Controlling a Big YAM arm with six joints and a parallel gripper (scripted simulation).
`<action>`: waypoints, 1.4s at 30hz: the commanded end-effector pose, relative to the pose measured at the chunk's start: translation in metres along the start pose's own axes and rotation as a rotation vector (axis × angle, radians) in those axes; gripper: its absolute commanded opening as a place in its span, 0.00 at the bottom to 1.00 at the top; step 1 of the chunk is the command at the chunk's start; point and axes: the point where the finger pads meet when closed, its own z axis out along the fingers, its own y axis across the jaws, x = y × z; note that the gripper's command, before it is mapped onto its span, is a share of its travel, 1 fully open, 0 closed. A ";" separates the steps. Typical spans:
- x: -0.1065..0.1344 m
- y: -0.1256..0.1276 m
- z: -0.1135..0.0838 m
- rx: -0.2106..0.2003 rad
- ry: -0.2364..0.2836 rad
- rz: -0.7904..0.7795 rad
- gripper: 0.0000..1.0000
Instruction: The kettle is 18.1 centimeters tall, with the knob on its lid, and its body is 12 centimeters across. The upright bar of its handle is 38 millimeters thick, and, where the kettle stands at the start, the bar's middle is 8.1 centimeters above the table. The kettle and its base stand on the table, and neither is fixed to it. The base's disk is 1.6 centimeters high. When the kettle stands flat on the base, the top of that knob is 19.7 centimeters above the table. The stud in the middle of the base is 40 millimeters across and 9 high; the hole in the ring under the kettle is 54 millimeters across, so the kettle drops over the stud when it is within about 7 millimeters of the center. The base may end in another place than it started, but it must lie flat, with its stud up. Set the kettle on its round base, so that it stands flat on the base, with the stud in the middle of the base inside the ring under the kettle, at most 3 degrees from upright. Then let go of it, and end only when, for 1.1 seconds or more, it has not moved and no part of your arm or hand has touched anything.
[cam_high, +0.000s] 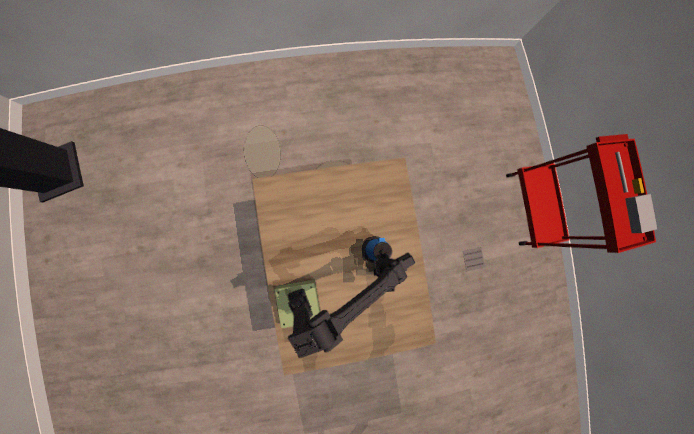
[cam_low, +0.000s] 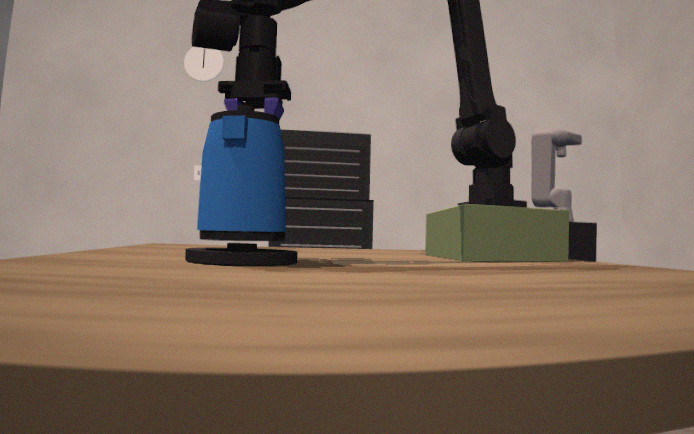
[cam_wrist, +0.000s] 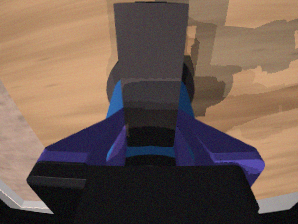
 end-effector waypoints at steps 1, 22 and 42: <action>0.002 0.012 -0.008 -0.032 0.018 0.006 0.00; 0.002 0.012 -0.010 -0.038 0.020 0.006 0.00; 0.002 0.014 -0.010 -0.037 0.020 0.006 0.00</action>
